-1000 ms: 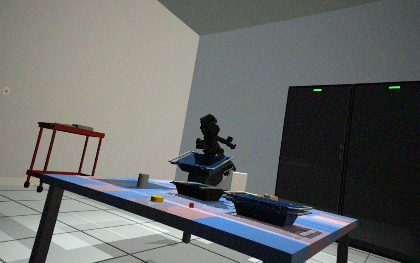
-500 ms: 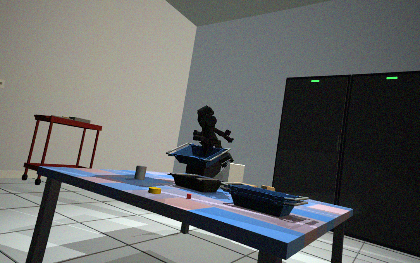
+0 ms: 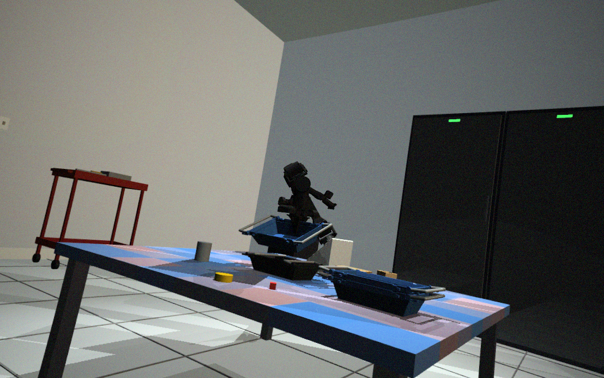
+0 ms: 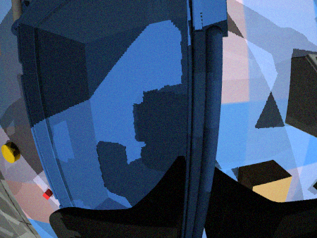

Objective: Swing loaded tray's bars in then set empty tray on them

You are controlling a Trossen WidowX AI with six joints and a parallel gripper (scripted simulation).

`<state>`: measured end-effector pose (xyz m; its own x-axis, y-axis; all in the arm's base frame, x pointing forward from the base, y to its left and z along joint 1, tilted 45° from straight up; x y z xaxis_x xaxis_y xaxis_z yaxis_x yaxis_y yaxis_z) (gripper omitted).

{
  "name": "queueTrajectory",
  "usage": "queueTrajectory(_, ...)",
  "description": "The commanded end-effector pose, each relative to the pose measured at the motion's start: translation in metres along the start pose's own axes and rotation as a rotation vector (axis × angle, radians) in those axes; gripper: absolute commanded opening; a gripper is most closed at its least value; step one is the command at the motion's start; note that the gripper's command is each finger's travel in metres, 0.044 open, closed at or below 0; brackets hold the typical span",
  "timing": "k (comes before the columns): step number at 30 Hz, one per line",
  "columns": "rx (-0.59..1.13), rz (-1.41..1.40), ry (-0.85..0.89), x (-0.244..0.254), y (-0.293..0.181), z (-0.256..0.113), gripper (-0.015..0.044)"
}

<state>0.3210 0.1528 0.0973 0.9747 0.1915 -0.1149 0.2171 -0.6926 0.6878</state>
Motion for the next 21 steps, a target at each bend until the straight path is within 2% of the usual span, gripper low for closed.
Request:
queueTrajectory(1,-0.005,-0.002,0.022,0.0,0.0,0.002,0.0)
queueTrajectory(21,-0.007,-0.002,0.022,-0.002,-0.002,0.029,0.0)
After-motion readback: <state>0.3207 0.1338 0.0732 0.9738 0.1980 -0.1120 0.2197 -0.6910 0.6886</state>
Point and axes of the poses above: the point midway between the two fingers, 35 mm back from their tips, its own z axis out along the fingers, its own x axis across the jaws, y = z × x, the point moved 7 cm from there along -z, back along the fingers, and after that the axes turned 11 degrees about -z, right-handed, at the moved point
